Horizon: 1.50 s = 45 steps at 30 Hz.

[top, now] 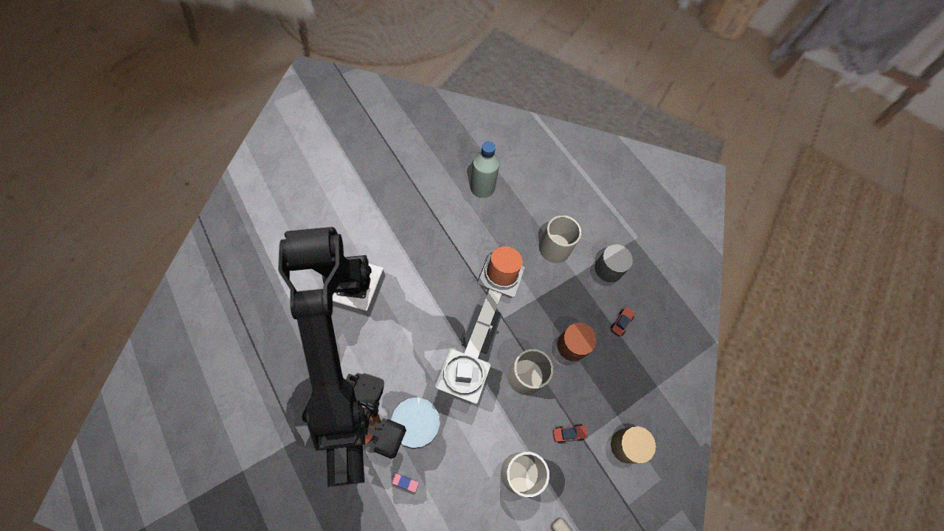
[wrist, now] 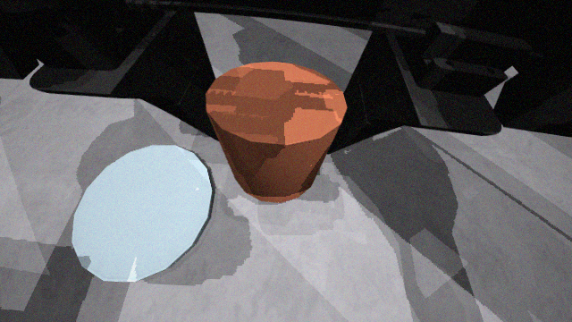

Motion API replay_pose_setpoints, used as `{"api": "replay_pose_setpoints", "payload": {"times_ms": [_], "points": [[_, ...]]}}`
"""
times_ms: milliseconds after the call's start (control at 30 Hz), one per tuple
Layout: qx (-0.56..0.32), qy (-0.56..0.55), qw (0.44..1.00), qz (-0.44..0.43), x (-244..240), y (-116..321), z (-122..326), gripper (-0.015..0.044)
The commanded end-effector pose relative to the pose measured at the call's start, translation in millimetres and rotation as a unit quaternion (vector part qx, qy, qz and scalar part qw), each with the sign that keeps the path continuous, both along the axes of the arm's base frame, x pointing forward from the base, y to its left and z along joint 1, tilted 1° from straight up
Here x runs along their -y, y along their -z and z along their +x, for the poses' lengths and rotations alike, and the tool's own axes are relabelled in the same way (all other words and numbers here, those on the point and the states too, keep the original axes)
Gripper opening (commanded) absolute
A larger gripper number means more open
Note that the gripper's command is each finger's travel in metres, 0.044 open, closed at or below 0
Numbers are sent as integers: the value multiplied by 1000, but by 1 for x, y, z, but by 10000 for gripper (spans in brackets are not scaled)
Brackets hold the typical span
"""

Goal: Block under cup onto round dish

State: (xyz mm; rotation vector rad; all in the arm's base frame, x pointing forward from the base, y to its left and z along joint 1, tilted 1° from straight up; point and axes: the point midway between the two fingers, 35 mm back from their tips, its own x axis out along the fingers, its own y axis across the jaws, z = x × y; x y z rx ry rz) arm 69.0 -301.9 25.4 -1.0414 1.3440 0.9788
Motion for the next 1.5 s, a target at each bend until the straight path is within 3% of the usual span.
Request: {"api": "replay_pose_setpoints", "payload": {"times_ms": [0,300,400,567,800,1467], "points": [[0,0,1000,-1,0,0,0,210],[0,-1,1000,-1,1,-12,0,440],[1,-2,1000,0,-2,-51,0,440],[1,-3,1000,0,-3,-54,0,440],[-1,-11,1000,-21,-10,-61,23,260],[28,298,954,-19,-22,-72,69,260]]}}
